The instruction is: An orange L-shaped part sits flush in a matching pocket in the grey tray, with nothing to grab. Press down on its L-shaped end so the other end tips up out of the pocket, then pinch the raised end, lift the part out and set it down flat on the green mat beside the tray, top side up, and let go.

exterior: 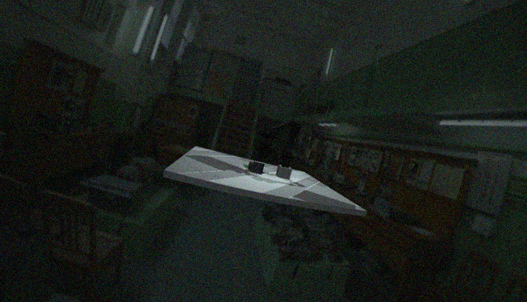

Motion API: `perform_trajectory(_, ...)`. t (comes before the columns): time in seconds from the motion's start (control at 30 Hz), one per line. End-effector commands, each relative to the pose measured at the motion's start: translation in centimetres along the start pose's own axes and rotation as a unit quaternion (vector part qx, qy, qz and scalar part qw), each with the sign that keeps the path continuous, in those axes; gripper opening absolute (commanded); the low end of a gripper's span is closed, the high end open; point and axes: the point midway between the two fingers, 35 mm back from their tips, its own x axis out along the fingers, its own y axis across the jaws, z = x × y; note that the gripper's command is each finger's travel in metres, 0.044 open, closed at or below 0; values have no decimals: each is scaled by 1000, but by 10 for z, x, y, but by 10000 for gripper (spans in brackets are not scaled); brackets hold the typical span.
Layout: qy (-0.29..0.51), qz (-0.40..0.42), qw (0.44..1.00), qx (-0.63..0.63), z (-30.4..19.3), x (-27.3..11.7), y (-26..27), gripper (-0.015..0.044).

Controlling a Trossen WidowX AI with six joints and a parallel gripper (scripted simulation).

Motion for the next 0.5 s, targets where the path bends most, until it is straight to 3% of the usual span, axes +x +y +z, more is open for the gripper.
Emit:
perform_trajectory(0.0,133,-122,958,222,-31,-36,-64,180)
perform_trajectory(0.47,143,-132,952,237,-34,-40,-68,180)
